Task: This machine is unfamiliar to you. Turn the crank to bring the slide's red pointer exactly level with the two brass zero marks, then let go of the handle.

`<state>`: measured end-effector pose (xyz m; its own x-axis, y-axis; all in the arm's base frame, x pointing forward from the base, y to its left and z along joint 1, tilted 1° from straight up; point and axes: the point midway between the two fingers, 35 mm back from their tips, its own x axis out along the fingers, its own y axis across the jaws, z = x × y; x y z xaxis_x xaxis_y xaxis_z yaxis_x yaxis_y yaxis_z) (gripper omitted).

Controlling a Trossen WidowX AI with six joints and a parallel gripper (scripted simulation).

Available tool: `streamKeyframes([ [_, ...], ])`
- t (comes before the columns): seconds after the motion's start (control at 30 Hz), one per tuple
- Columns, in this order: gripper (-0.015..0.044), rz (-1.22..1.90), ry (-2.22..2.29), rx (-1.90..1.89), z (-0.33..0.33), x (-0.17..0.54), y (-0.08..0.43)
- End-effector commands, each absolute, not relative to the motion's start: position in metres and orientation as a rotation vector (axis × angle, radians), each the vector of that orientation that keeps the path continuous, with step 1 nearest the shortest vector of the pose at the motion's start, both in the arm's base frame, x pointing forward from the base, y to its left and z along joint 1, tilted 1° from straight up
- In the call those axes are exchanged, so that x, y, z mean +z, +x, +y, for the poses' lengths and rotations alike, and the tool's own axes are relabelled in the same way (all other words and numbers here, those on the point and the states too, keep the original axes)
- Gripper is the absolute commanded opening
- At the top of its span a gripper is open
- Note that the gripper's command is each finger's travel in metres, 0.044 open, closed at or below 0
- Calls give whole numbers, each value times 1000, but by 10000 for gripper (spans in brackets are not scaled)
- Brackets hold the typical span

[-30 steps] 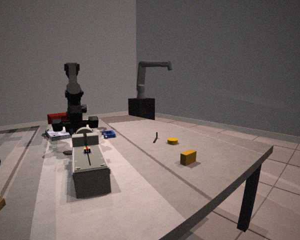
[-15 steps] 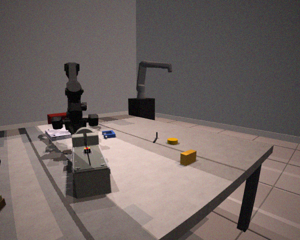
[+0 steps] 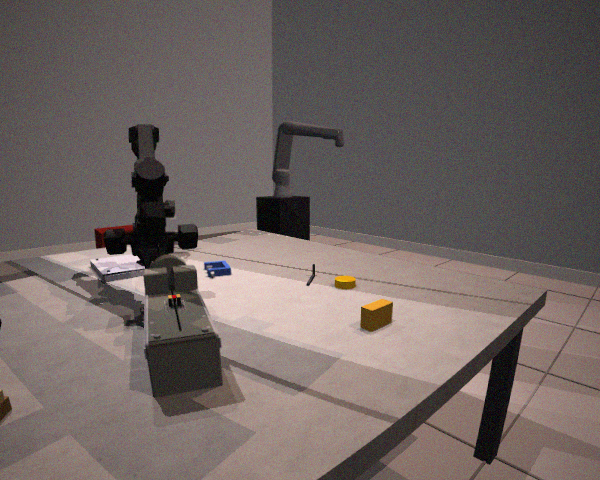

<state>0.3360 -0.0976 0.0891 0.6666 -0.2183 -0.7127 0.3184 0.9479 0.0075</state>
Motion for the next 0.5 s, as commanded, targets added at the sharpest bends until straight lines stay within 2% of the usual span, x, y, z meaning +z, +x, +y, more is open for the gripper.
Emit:
streamKeyframes([
  [0.0,0,767,137,-299,-94,98,337],
  [0.47,0,767,137,-299,-90,100,338],
])
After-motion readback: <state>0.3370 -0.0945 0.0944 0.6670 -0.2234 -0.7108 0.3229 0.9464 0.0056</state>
